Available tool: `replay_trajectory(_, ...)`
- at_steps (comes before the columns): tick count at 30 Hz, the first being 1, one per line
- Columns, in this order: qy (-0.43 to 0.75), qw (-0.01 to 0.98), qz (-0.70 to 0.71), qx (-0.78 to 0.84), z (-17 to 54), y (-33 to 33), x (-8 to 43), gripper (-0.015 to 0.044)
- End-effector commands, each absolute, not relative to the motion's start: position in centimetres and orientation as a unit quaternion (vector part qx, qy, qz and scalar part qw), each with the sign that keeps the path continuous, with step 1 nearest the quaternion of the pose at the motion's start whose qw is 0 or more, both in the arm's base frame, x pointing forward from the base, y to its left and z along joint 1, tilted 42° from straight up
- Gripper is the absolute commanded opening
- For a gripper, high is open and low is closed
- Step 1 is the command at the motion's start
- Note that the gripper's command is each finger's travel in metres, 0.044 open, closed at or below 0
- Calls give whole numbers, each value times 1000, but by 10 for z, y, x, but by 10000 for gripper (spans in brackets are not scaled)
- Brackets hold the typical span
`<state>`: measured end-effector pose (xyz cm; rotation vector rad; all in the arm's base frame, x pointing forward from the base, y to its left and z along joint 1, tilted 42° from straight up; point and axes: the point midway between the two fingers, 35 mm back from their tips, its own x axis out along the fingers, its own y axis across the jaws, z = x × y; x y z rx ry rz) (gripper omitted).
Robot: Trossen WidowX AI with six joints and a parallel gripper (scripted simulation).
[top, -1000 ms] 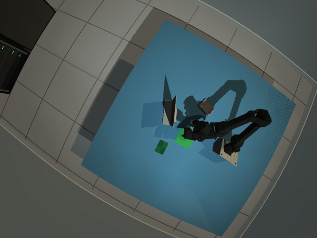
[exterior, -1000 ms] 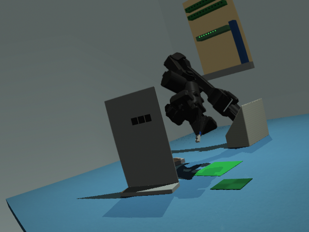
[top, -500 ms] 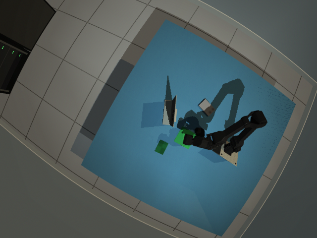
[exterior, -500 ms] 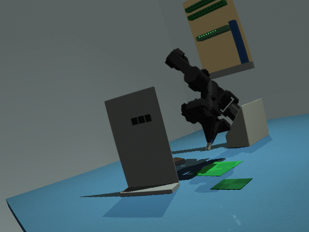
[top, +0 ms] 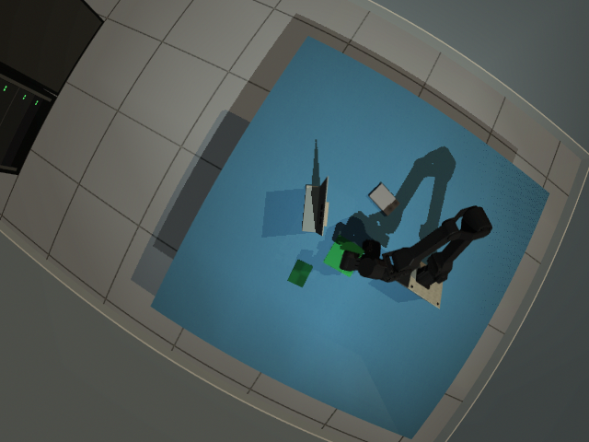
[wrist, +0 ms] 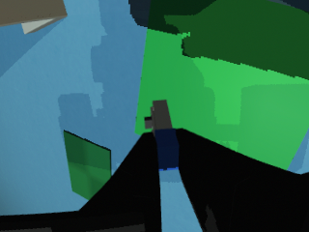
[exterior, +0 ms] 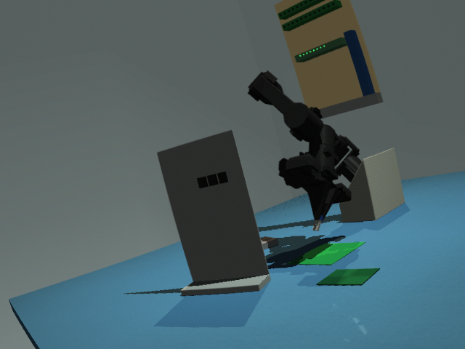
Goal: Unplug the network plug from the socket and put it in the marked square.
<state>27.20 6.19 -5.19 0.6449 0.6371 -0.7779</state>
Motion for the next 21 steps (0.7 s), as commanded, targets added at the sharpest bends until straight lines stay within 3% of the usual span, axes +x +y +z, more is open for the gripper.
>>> replay_trajectory(1,302,828,-366,300,-57,58,271,0)
replay_trajectory(21,302,828,-366,300,-76,41,272,0)
